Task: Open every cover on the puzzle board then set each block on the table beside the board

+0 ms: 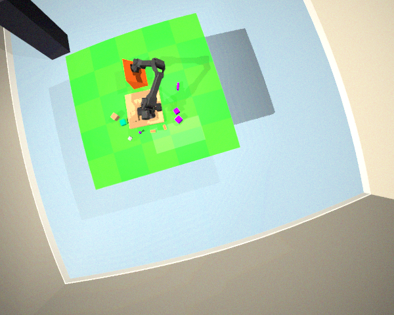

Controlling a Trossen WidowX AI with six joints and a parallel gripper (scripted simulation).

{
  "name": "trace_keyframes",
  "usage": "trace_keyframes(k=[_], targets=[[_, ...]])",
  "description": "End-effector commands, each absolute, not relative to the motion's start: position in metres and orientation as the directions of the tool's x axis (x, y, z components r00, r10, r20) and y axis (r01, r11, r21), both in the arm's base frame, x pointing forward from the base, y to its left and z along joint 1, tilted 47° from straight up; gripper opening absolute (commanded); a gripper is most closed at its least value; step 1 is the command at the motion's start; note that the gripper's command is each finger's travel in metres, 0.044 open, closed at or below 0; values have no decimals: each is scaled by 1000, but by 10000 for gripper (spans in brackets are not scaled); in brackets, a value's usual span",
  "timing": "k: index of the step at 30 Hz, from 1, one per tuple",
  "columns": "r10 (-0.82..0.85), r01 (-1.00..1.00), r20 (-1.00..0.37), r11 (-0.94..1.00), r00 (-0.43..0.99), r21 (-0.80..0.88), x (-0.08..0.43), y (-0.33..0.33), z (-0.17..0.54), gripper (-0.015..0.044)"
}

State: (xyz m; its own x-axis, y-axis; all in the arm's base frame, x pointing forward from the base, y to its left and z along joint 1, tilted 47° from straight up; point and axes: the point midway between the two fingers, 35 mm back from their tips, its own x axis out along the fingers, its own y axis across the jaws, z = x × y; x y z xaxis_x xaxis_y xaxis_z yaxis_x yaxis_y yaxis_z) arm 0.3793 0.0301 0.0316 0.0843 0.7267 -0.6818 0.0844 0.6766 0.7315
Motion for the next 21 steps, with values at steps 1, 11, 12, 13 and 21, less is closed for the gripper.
trace_keyframes(k=[1, 11, 12, 13, 21], targets=[[726, 85, -683, 678, 78, 730, 379, 27, 32, 0], [726, 85, -684, 678, 78, 730, 380, 18, 41, 0], [726, 85, -684, 678, 78, 730, 380, 17, 42, 0], [726, 85, -684, 678, 78, 730, 381, 16, 43, 0], [726, 85, -683, 677, 84, 731, 381, 10, 49, 0]])
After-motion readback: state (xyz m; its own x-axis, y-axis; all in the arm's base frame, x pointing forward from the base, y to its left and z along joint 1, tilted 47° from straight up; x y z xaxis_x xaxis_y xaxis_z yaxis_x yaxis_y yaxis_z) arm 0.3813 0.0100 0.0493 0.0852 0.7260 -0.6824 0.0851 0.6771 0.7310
